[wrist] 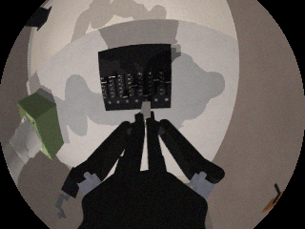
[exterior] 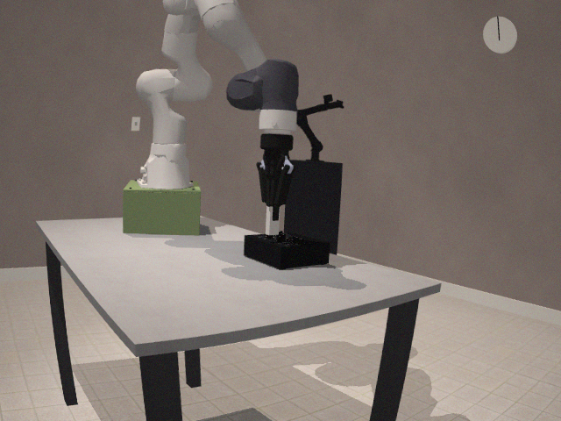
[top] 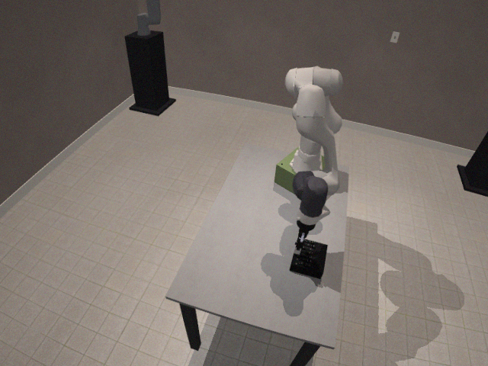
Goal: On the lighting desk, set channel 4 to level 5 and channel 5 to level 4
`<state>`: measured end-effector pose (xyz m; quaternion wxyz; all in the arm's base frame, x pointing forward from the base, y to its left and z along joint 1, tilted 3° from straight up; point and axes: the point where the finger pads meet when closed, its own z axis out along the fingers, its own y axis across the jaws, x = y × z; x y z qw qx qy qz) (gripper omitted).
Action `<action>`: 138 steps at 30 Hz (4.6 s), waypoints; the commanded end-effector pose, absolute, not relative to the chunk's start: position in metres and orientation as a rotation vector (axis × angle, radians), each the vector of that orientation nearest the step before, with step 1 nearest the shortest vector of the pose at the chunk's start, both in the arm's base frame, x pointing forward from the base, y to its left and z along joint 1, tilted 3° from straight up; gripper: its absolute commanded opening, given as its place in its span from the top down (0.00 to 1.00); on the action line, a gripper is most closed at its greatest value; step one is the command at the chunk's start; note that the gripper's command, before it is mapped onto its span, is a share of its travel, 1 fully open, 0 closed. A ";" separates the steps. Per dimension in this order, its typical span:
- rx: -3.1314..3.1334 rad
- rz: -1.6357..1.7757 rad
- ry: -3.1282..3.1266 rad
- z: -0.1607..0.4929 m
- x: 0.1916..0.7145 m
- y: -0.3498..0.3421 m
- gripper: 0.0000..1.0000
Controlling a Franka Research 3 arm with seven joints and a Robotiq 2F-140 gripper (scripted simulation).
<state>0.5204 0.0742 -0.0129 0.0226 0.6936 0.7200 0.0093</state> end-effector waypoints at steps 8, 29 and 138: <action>2.156 0.029 2.222 -0.013 0.519 0.073 1.00; 2.156 0.029 2.222 -0.013 0.519 0.073 1.00; 2.156 0.029 2.222 -0.025 0.519 0.088 1.00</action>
